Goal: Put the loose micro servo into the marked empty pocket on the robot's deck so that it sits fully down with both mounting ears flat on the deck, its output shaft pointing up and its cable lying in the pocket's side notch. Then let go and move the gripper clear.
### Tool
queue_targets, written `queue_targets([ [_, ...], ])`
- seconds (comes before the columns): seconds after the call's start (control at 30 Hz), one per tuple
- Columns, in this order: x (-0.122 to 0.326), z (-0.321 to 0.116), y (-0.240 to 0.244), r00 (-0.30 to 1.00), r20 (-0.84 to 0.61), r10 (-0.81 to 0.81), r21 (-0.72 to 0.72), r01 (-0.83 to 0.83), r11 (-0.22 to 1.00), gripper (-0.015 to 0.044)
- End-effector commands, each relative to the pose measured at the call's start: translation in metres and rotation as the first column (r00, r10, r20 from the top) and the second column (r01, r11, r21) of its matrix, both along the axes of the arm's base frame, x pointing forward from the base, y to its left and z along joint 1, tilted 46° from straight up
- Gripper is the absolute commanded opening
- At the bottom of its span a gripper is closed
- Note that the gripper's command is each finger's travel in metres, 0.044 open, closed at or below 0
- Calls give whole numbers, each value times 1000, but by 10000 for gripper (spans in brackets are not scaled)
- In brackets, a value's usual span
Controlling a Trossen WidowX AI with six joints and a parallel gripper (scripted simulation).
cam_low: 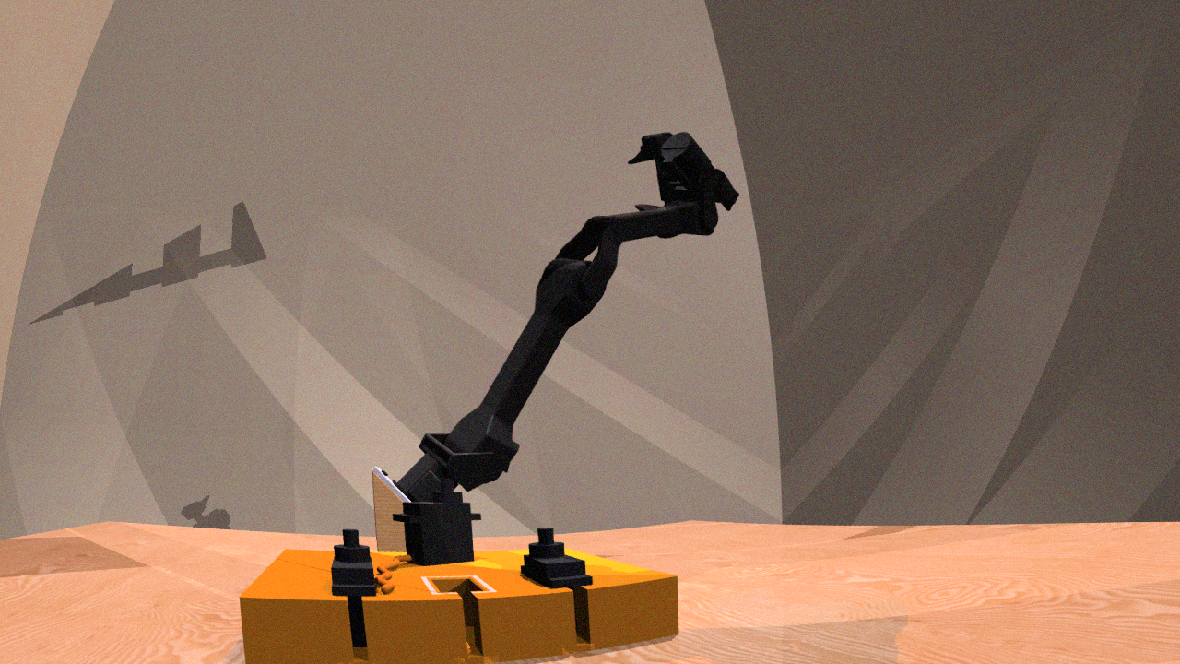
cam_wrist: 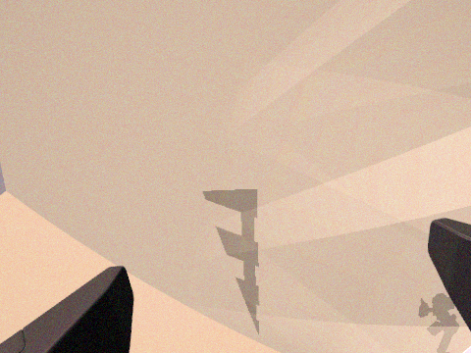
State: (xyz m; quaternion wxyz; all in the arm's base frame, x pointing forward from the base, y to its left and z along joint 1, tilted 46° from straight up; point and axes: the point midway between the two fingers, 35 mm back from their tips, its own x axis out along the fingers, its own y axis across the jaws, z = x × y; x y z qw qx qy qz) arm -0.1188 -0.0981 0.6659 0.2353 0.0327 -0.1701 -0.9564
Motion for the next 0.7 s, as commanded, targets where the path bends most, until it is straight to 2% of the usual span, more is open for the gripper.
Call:
queue_targets([
  [0.0,-1,0,1,1000,0,-3,-3,3,1000,426],
  [0.03,-2,1,3,1000,-2,-8,-10,8,1000,440],
  [0.47,-28,14,72,978,-56,-200,-153,190,970,440],
  [0.67,-30,18,92,955,-107,-276,-164,257,952,440],
])
